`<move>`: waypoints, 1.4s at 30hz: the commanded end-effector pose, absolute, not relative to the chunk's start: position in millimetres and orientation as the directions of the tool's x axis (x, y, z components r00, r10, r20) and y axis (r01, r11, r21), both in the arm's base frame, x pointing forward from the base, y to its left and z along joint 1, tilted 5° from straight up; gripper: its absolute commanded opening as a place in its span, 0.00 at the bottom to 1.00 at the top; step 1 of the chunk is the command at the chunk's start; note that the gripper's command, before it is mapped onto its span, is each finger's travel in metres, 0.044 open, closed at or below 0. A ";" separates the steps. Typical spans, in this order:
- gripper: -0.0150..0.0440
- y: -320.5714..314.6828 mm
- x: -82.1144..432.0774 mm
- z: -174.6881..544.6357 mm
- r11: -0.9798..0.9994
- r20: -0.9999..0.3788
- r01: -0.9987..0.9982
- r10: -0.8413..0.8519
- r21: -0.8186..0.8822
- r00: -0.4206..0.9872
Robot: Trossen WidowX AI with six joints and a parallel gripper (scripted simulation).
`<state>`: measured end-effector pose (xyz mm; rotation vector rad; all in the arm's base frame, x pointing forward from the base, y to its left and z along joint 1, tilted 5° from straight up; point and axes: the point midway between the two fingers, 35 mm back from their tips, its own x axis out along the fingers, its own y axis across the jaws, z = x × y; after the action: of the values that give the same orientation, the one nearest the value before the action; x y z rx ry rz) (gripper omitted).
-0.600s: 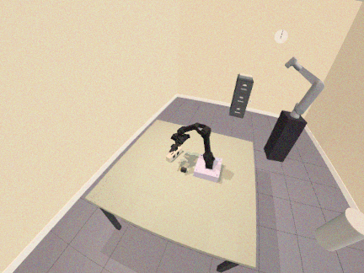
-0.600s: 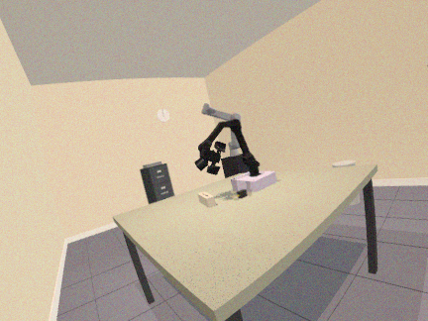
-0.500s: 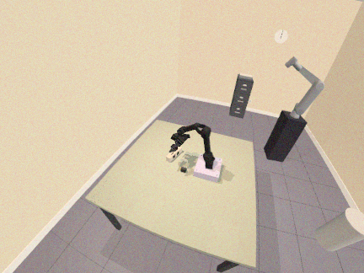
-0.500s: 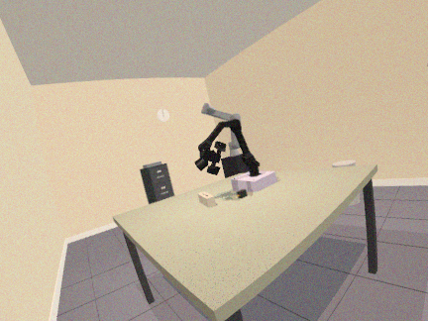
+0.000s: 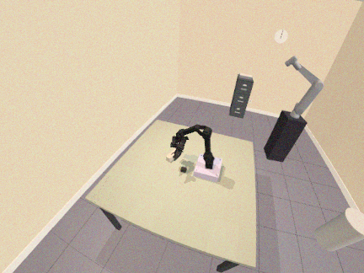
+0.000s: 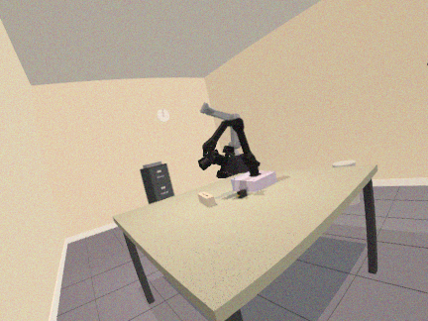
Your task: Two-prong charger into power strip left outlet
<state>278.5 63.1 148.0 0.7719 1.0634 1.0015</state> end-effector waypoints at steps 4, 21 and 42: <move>1.00 73.3 260.5 123.9 0.492 -0.492 -0.194 0.869 0.849 0.048; 1.00 74.4 230.4 74.7 0.807 -0.808 -0.057 0.581 0.587 -0.098; 1.00 49.4 220.1 43.1 0.991 -0.995 0.098 0.098 0.096 -0.016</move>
<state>220.3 54.0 45.2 0.1808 1.6171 0.0817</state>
